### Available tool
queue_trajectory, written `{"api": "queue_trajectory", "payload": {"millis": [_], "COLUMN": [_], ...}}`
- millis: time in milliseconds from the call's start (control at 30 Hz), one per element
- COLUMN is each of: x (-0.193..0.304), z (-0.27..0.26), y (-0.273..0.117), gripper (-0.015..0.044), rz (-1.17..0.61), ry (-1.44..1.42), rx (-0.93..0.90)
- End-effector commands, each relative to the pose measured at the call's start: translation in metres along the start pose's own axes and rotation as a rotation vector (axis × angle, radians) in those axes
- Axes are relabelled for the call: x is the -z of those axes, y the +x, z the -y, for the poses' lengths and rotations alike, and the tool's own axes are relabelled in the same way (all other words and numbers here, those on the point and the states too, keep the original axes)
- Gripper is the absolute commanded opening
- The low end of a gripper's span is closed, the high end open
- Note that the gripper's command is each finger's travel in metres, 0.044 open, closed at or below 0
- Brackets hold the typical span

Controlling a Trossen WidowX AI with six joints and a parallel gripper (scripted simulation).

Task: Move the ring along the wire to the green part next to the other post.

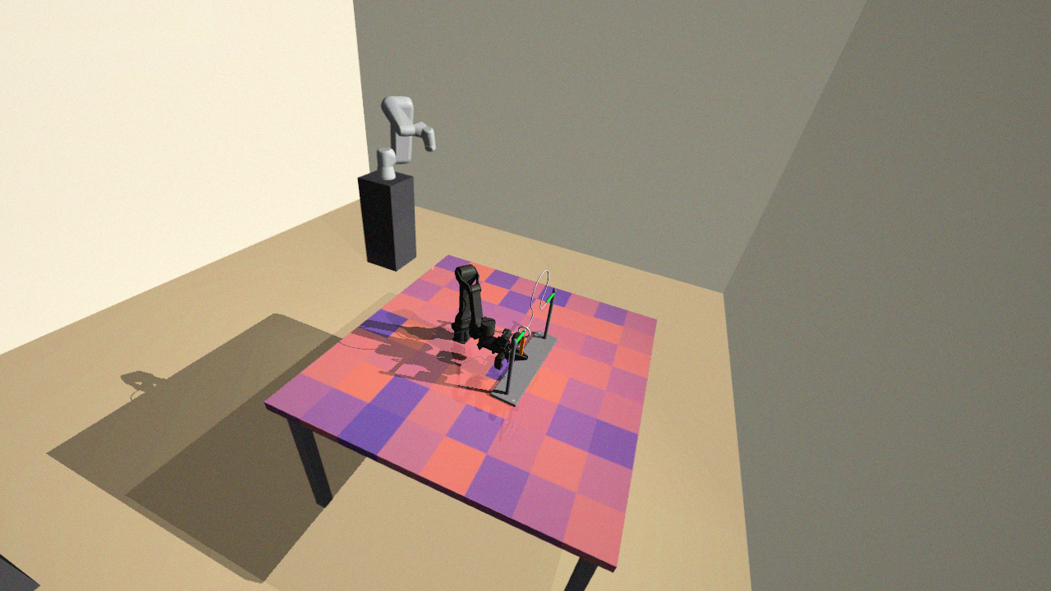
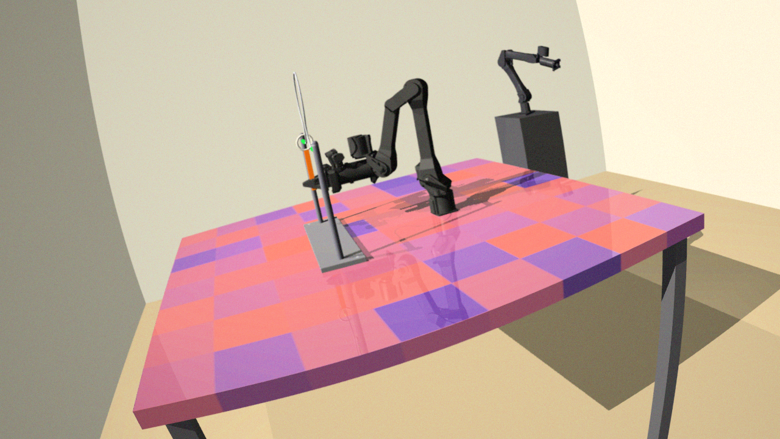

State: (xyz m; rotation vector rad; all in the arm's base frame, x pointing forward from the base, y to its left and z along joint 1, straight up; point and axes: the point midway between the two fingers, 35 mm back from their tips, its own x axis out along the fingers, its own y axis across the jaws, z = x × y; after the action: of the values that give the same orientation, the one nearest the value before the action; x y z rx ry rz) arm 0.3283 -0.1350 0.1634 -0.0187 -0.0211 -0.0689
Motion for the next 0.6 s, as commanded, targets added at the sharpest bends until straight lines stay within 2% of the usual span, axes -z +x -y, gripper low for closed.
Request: {"api": "queue_trajectory", "payload": {"millis": [0,567], "x": [0.001,0.001], "z": [-0.005,-0.027], "y": [-0.002,-0.002], "gripper": [-0.015,-0.015], "rz": [-0.004,-0.005], "ry": [0.008,0.048], "rx": [0.001,0.001]}}
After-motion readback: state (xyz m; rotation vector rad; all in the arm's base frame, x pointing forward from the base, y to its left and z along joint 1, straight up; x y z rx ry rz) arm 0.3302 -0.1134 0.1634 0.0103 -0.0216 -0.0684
